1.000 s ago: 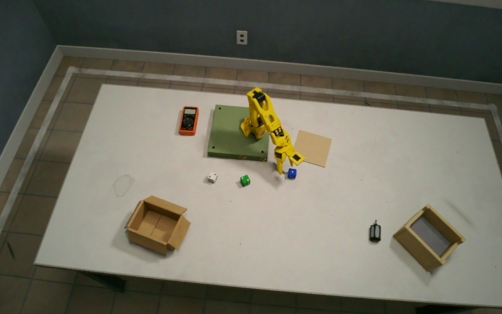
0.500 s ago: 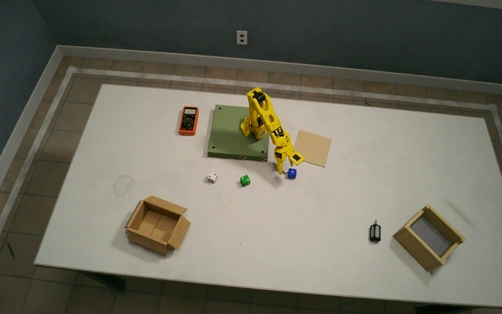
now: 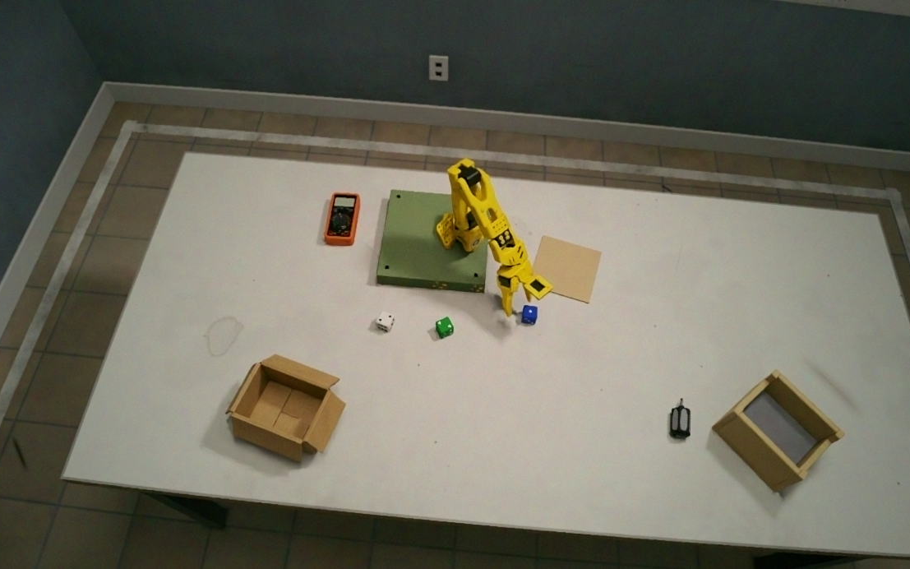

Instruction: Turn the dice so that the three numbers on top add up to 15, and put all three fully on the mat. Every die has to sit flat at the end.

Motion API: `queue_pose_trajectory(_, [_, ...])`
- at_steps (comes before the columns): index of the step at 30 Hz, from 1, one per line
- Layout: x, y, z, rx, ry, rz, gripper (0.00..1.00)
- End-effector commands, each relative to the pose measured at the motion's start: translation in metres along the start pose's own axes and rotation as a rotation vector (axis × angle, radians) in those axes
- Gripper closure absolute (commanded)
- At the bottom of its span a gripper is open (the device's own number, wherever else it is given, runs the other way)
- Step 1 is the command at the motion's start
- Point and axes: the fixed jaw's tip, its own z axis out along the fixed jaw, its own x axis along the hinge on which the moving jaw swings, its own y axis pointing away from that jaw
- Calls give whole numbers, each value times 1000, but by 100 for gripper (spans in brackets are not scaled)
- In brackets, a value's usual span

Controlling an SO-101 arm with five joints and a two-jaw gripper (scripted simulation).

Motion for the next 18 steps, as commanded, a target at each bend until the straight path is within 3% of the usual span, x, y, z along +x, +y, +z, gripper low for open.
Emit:
queue_pose_trajectory(1, [-2,3,1,-8,-7,-1,65])
queue_pose_trajectory(12, [-4,3,0,-7,-16,-1,65])
queue_pose_trajectory(18, [-22,2,-9,-3,-111,0,65])
